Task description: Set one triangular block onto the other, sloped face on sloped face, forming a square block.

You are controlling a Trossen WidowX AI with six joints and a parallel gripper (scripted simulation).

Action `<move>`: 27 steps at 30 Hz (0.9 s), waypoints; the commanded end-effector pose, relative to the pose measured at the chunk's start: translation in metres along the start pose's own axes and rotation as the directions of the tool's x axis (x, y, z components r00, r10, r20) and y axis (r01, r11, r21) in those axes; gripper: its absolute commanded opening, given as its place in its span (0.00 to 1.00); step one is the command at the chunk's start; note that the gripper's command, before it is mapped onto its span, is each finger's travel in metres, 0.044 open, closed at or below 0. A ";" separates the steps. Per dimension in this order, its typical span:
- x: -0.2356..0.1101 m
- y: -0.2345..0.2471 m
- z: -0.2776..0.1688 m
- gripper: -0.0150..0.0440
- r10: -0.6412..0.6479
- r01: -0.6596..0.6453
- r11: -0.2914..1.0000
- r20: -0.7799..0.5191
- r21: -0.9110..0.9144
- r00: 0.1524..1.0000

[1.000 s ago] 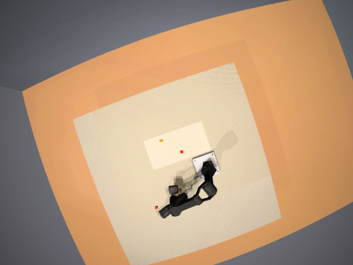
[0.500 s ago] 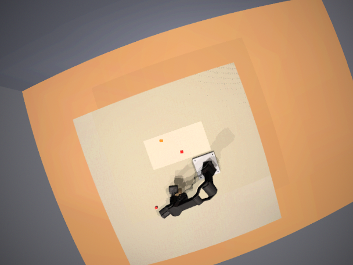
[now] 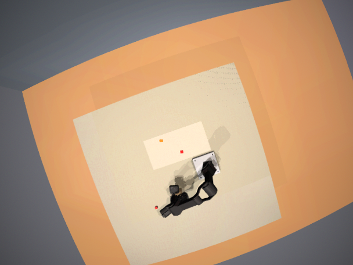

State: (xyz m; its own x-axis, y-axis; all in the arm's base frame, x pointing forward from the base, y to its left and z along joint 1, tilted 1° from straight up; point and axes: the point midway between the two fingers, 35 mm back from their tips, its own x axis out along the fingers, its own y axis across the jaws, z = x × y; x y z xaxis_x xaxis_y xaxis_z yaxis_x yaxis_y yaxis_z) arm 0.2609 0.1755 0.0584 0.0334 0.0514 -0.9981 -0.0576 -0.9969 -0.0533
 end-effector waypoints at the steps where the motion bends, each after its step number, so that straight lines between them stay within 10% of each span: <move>1: 0.003 0.000 0.002 0.25 -0.003 0.003 1.000 0.002 0.006 1.000; 27: 0.011 0.000 0.006 0.25 -0.005 0.005 1.000 0.003 0.008 1.000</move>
State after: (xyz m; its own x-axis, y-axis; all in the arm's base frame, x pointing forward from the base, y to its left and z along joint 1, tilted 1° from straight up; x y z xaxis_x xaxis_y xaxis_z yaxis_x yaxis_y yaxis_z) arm 0.2558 0.1754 0.0478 0.0318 0.0524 -0.9981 -0.0590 -0.9968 -0.0542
